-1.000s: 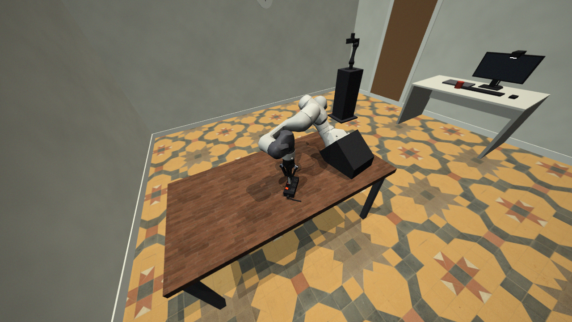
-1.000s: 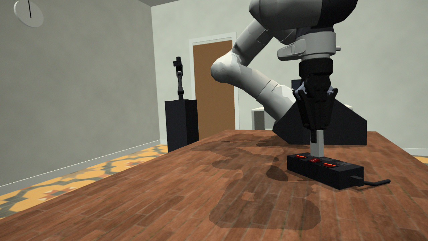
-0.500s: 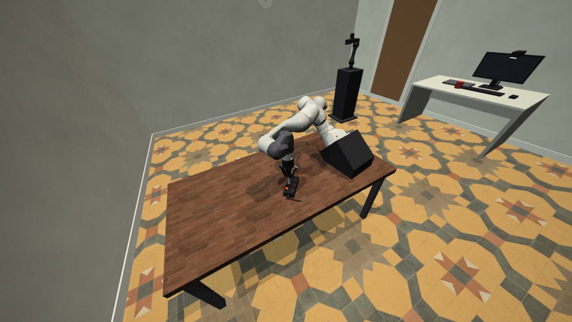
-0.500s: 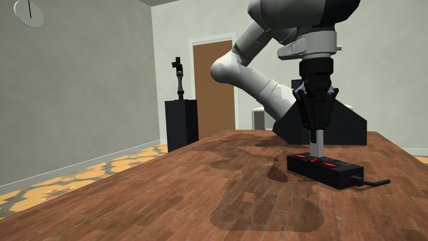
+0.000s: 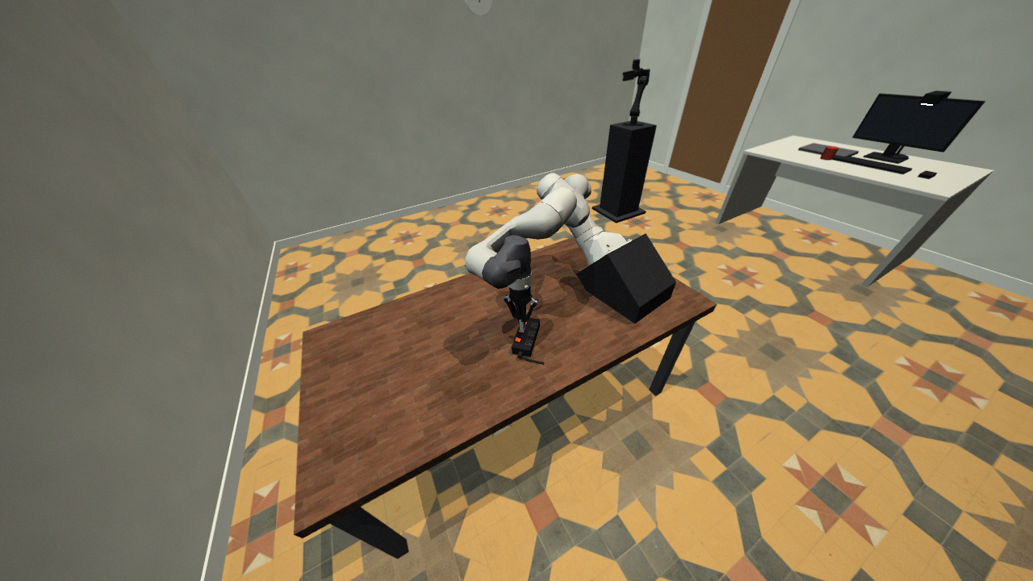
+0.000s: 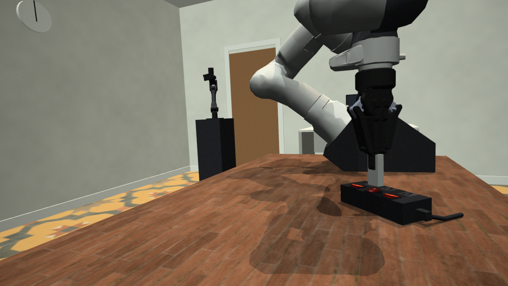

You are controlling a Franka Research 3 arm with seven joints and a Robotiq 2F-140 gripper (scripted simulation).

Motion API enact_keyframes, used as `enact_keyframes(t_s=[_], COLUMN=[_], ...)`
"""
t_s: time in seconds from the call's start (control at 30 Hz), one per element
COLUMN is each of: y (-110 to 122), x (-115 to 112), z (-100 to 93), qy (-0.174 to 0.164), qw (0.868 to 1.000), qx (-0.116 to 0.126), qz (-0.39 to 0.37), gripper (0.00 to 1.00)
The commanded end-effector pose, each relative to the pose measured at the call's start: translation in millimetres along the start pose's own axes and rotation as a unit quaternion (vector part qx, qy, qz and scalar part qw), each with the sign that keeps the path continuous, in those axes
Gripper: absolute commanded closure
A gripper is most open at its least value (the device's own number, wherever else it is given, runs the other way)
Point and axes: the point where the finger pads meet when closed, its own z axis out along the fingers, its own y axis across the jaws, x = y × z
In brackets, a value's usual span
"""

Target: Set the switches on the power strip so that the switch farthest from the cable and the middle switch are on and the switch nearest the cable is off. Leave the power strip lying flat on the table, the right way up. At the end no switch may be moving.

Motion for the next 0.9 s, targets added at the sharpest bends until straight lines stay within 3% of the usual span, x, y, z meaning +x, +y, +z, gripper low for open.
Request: enact_keyframes(t_s=[0.0,0.87], y=[0.5,0.5], x=[1.3,1.4], z=[1.2,4.5], qy=[0.003,0.003], qw=[1.0,1.0], qx=[0.0,0.0], qz=[0.003,0.002], gripper=[1.0,1.0])
